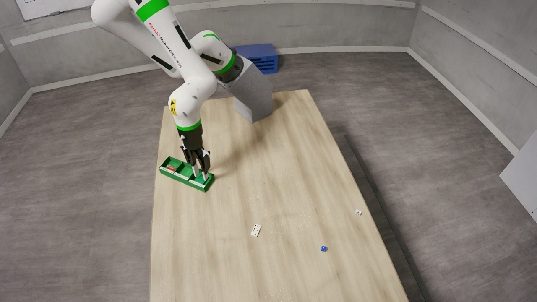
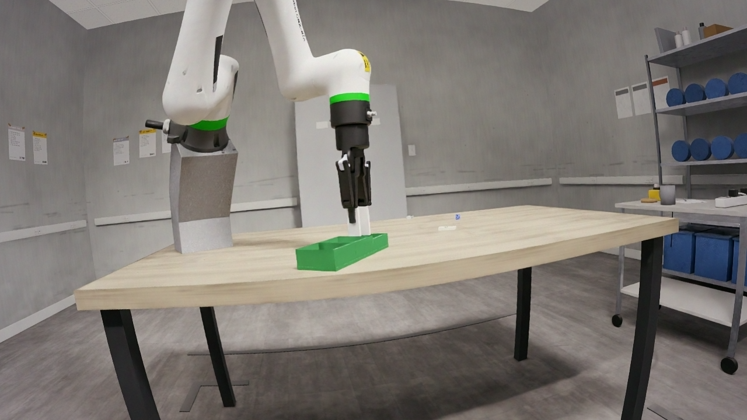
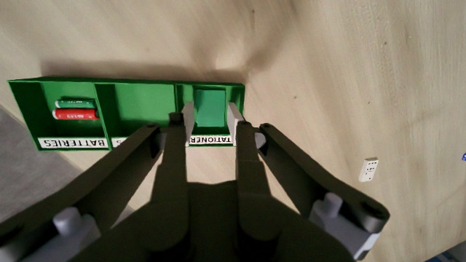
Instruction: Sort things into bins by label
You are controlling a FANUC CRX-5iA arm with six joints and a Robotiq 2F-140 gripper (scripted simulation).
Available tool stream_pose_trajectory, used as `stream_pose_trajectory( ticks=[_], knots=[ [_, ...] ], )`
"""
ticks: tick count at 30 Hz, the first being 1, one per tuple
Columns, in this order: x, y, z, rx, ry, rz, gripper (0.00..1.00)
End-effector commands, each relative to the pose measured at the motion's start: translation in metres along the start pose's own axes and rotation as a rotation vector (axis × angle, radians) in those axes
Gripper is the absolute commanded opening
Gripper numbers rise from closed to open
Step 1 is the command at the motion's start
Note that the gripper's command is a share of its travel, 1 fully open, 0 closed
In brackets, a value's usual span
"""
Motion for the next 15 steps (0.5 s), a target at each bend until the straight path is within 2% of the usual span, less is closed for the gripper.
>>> stream_pose_trajectory(
  ticks=[1,8,12,15],
  knots=[
    [0.000,0.005,0.000,0.000,0.000,0.001,0.35],
    [0.000,0.012,0.000,0.000,0.000,0.001,0.35],
    [0.000,0.030,0.000,0.000,0.000,0.001,0.35],
    [0.000,0.030,0.000,0.000,0.000,0.001,0.35]
  ],
)
Point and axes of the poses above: the point where the finger pads meet when closed, its own y axis back along the fingers, its own z axis across the jaws, x = y × z, the point moved 1 cm from there along y, back along the fingers, and after that the axes turned 1 degree about y, right-handed, at the moved point
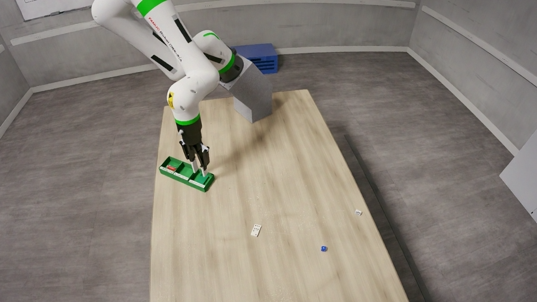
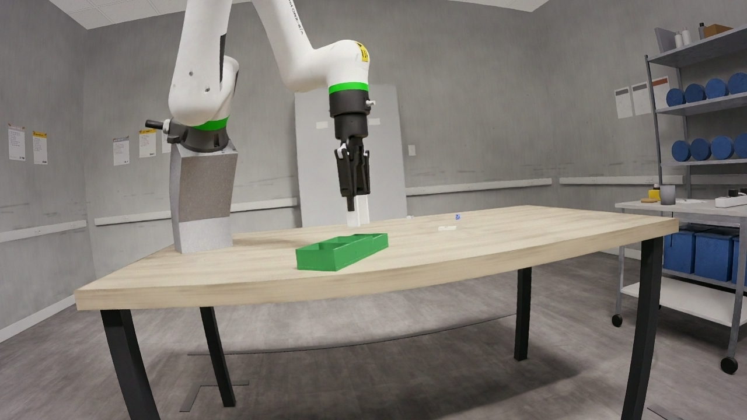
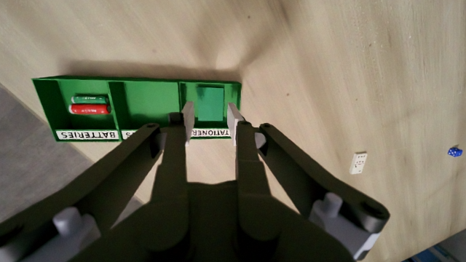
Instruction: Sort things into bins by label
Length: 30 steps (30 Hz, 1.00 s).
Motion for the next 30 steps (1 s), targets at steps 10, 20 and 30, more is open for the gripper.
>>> stream_pose_trajectory(
  ticks=[10,20,30],
  knots=[
    [0.003,0.005,0.025,0.000,0.150,0.002,0.26],
    [0.015,0.006,0.107,-0.001,0.530,-0.004,0.26],
    [0.024,0.007,0.173,-0.003,0.846,-0.014,0.26]
  ],
)
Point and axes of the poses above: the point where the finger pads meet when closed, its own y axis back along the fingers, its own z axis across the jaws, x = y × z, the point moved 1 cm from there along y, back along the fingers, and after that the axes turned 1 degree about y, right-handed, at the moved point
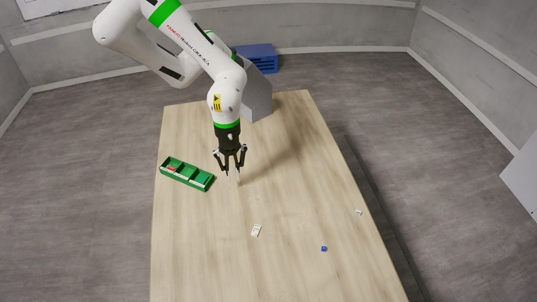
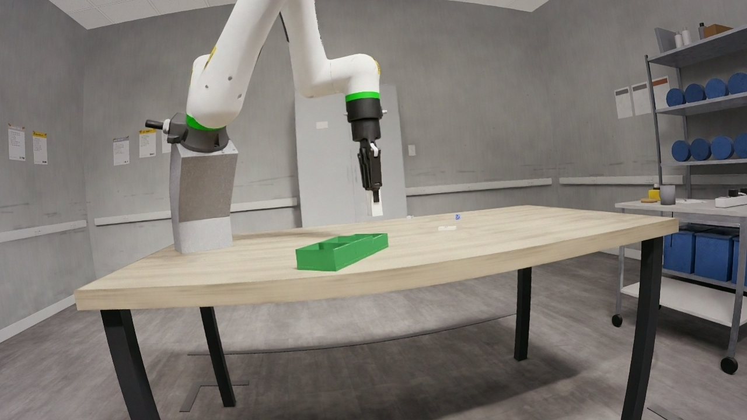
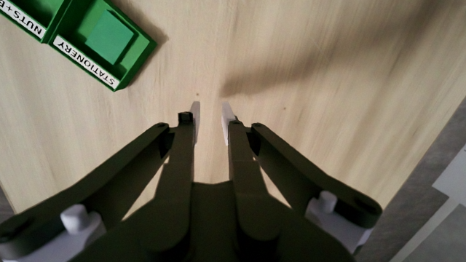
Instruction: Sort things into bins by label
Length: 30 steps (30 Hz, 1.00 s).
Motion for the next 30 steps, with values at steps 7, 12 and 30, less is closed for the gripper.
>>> stream_pose_trajectory(
  ticks=[7,12,30],
  knots=[
    [-0.047,-0.001,0.069,-0.005,0.359,0.002,0.26],
    [-0.069,0.000,0.103,-0.007,0.521,0.003,0.26],
    [-0.138,0.001,0.208,-0.015,0.671,0.025,0.26]
  ],
)
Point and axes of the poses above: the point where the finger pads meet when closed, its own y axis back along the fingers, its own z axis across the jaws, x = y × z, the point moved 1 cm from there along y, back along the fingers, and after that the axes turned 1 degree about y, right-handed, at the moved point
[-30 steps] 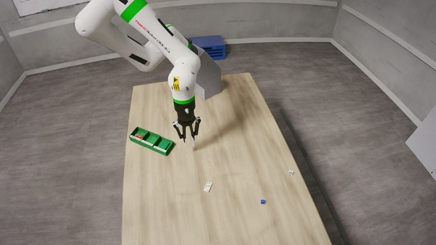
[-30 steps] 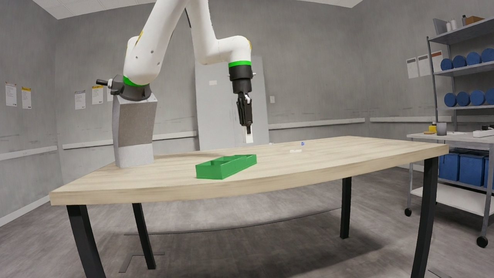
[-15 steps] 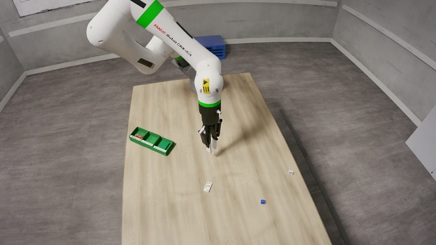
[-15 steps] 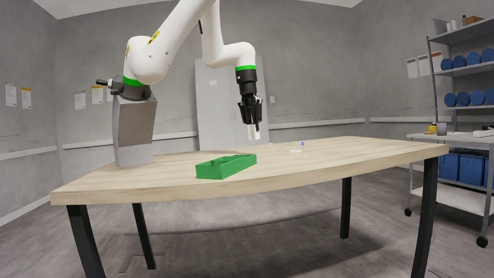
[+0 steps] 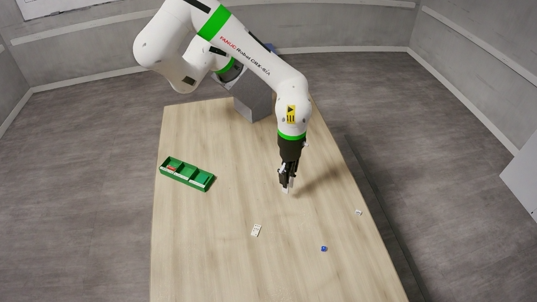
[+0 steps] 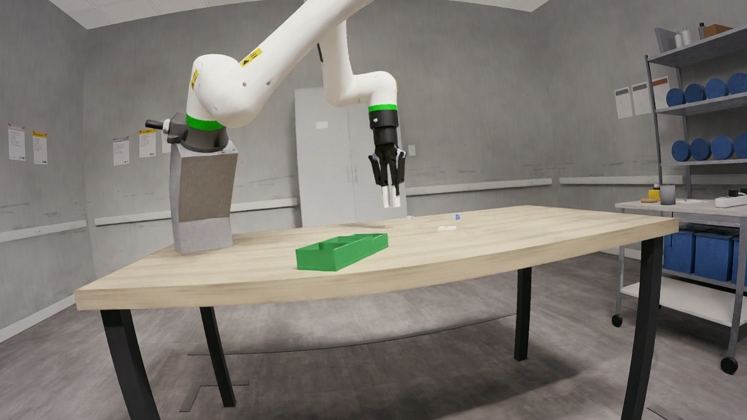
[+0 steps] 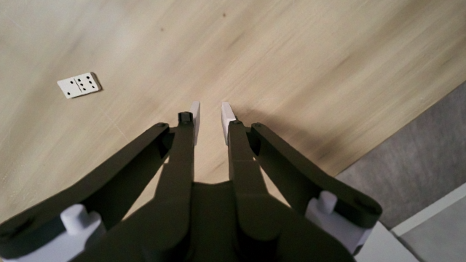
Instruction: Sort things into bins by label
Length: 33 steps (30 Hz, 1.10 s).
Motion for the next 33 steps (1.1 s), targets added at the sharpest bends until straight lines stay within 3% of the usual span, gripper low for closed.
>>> stream_pose_trajectory(
  ticks=[1,33],
  knots=[
    [-0.025,-0.001,0.005,-0.006,0.001,0.014,0.26],
    [-0.263,0.000,0.085,-0.006,0.001,0.014,0.26]
  ],
)
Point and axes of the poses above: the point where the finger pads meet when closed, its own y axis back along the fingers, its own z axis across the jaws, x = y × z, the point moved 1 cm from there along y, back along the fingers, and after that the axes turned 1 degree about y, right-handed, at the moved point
